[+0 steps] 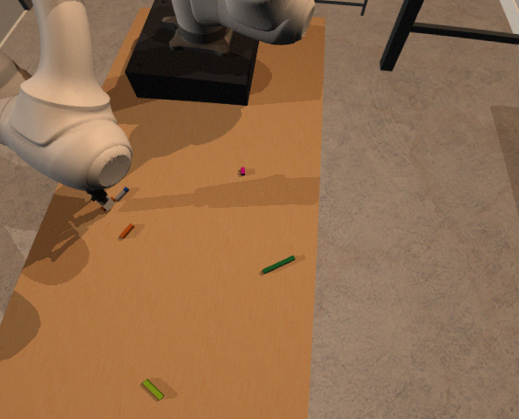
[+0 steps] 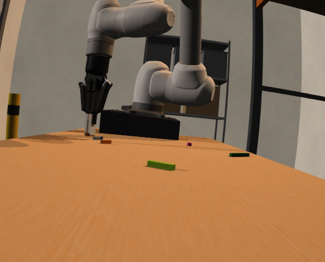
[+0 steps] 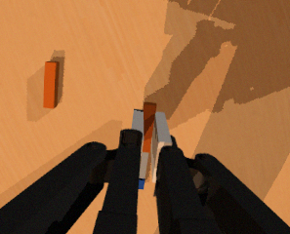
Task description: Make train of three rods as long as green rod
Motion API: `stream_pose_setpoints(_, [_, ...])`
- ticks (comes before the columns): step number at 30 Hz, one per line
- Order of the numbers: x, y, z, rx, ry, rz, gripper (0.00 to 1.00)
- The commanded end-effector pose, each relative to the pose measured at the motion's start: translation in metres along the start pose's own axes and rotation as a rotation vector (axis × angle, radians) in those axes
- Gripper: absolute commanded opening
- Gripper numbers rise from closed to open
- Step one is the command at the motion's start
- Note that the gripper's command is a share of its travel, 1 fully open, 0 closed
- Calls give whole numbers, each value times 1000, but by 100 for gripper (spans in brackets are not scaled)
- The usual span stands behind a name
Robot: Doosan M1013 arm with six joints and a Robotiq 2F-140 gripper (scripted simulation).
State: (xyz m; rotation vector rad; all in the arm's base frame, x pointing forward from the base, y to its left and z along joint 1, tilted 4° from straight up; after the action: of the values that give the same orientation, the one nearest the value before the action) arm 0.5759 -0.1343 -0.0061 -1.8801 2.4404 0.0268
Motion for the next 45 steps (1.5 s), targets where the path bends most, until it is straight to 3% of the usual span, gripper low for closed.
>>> stream_pose_setpoints(1, [-2,3,5,-2,-3,-4,12])
stream_pose_setpoints(45, [-2,4,15,-2,-3,-4,12])
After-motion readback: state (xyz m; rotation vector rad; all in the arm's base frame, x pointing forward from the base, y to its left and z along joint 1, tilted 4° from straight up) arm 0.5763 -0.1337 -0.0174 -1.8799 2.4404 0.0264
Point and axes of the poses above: the point where the finger pads meet when closed, its own z axis out along the fingers, its own x axis across the jaws, y = z × x, the point moved 3 cm from there along -z, back along the fingers, and after that the axes turned 11 degrees about -z, right-handed, at the moved point
